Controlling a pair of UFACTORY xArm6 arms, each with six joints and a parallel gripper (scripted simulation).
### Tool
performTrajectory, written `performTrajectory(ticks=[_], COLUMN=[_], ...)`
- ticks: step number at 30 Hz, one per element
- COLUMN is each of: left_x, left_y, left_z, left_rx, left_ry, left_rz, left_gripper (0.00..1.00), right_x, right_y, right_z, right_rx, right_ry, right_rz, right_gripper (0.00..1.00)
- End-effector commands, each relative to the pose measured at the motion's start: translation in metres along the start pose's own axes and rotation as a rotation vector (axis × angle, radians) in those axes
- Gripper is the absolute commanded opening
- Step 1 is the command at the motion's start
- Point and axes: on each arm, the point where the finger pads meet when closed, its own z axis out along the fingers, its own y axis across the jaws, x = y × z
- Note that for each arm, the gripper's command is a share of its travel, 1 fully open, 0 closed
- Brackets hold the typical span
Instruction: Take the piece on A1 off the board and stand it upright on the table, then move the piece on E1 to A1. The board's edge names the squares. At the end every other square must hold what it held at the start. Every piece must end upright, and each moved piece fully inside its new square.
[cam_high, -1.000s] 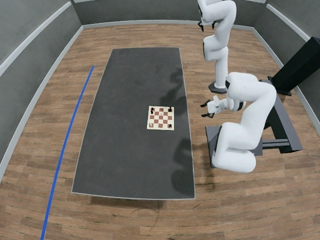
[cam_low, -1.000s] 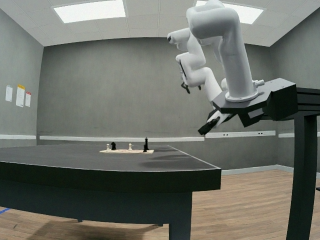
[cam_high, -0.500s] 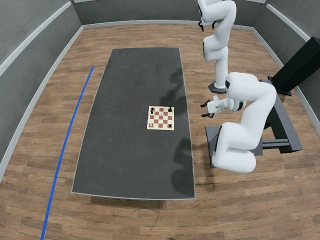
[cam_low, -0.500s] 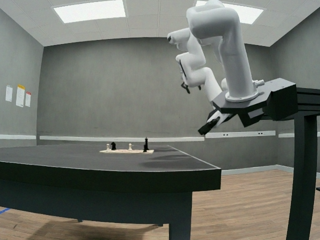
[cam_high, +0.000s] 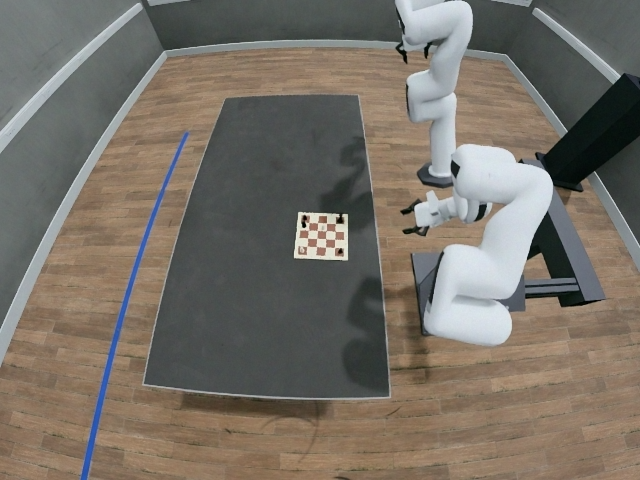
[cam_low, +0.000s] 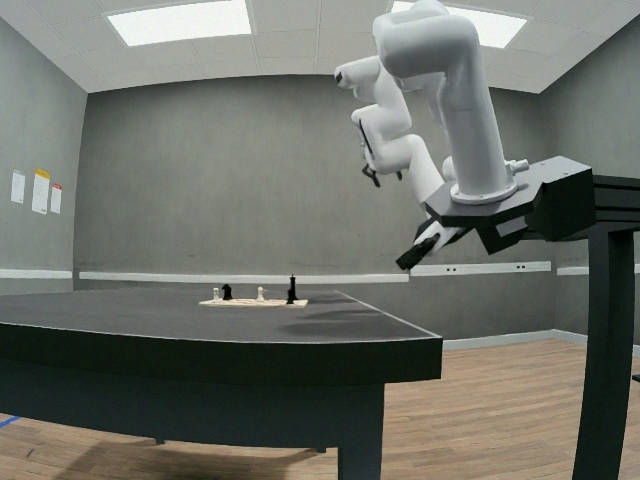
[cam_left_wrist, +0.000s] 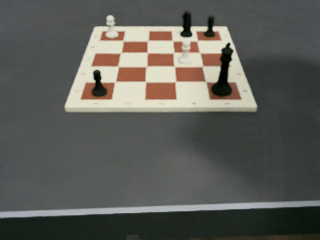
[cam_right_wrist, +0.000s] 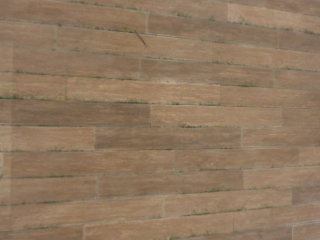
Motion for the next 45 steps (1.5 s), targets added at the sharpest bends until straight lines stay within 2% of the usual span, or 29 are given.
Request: performTrajectory(ticks=[1, 8, 20, 27, 31, 35, 37, 39, 40, 45], left_x=[0.001, 0.008, 0.062, 0.07, 0.068, 0.081, 0.085, 0.085, 0.093, 0.107], left_y=[0.001, 0.001, 0.002, 0.002, 0.003, 0.008, 0.01, 0.01, 0.012, 0.016], left_z=[-0.001, -0.007, -0.052, -0.058, -0.054, -0.039, -0.033, -0.033, -0.024, -0.007], left_rx=[-0.002, -0.002, -0.002, -0.002, 0.007, 0.074, 0.098, 0.098, 0.137, 0.203], left_ry=[0.0, 0.0, 0.0, 0.0, -0.013, -0.102, -0.132, -0.132, -0.176, -0.244], left_rz=[-0.002, -0.003, -0.003, -0.003, -0.021, -0.163, -0.213, -0.213, -0.294, -0.431], left_gripper=[1.0, 1.0, 1.0, 1.0, 1.0, 1.0, 1.0, 1.0, 1.0, 1.0], right_x=[0.001, 0.001, 0.001, 0.001, 0.001, 0.001, 0.001, 0.001, 0.001, 0.001], right_y=[0.0, 0.0, 0.0, 0.0, 0.0, 0.0, 0.0, 0.0, 0.0, 0.0], right_z=[-0.002, -0.002, -0.002, -0.002, -0.002, -0.002, -0.002, -0.002, -0.002, -0.002], right_rx=[0.0, 0.0, 0.0, 0.0, 0.0, 0.0, 0.0, 0.0, 0.0, 0.0], right_ry=[0.004, 0.004, 0.004, 0.004, 0.004, 0.004, 0.004, 0.004, 0.004, 0.004], right_rz=[0.0, 0.0, 0.0, 0.0, 0.0, 0.0, 0.0, 0.0, 0.0, 0.0], right_gripper=[1.0, 1.0, 1.0, 1.0, 1.0, 1.0, 1.0, 1.0, 1.0, 1.0])
